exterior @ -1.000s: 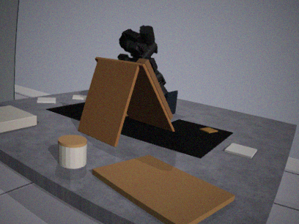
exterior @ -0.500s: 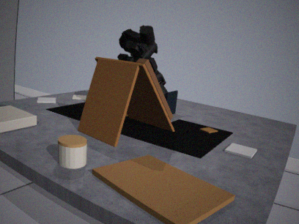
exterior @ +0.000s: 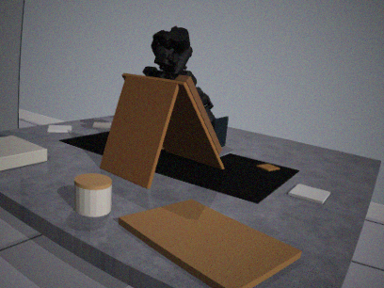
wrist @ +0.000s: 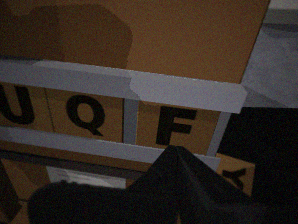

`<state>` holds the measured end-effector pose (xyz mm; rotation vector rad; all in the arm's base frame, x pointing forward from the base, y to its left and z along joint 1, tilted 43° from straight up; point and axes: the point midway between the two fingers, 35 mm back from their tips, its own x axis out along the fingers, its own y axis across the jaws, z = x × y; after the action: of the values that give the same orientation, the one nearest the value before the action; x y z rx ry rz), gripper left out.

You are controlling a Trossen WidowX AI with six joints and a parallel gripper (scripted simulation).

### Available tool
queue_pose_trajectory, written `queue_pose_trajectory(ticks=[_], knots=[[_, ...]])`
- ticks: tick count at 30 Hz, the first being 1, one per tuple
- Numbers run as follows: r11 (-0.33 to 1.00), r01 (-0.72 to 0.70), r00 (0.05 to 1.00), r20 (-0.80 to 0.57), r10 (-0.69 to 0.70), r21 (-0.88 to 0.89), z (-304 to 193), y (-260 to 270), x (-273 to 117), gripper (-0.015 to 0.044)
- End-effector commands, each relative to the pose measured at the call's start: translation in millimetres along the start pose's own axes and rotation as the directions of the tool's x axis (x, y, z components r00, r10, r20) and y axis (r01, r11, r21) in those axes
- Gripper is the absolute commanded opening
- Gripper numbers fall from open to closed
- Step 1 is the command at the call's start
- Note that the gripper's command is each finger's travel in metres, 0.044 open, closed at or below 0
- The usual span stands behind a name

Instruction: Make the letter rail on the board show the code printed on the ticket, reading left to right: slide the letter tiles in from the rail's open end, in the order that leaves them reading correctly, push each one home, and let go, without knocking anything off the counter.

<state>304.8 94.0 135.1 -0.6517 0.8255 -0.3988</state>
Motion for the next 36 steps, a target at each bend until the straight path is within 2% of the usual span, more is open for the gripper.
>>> queue_pose_trajectory(ticks=[1,8,36], knots=[[1.000,-0.005,0.987,-0.163,0.007,0.015,8,-10,3,0.0000],[0.999,0.031,0.902,-0.432,-0.012,0.036,11,-36,1,0.0000],[0.999,0.033,0.899,-0.438,-0.013,0.037,14,-36,12,0.0000]])
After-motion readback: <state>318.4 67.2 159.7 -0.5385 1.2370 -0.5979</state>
